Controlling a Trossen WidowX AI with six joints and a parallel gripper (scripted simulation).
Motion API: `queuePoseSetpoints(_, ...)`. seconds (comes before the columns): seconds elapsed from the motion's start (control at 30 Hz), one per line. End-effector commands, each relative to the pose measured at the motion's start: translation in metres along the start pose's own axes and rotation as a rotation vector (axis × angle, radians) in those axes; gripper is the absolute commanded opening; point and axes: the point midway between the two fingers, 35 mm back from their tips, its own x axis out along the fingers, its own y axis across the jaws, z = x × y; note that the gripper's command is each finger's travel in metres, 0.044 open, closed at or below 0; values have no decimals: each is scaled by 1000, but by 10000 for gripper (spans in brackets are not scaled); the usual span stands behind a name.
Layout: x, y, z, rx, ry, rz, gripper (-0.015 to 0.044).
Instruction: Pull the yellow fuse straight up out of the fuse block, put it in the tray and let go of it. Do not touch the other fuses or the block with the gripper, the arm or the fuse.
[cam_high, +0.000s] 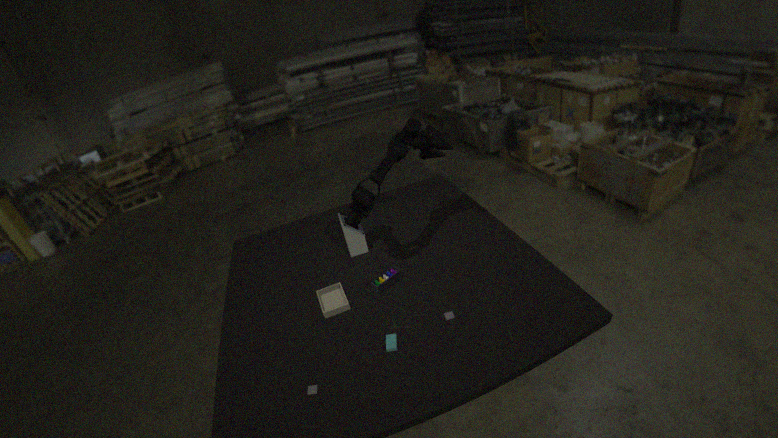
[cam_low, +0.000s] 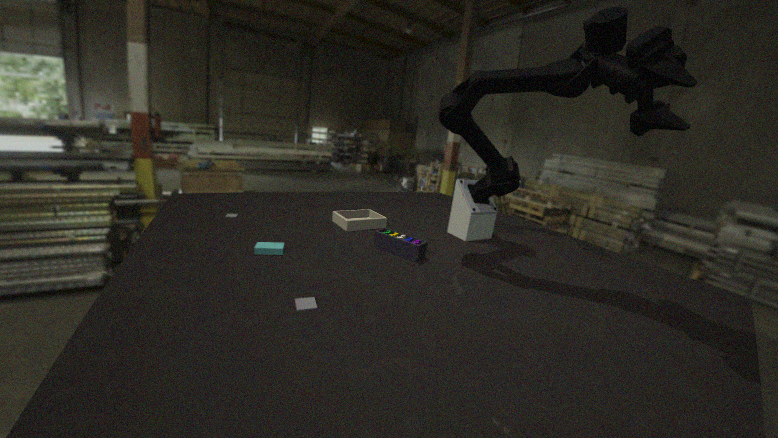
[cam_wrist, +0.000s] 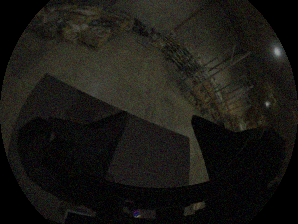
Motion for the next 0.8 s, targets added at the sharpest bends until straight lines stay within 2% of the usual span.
queuePoseSetpoints(0.0,0,1,1,-5,-1,-3,374)
queuePoseSetpoints(0.37,24,43,24,-307,18,-113,85)
queuePoseSetpoints(0.57,61,74,11,-492,88,-103,74)
queuePoseSetpoints(0.77,101,92,-27,-562,194,-61,74)
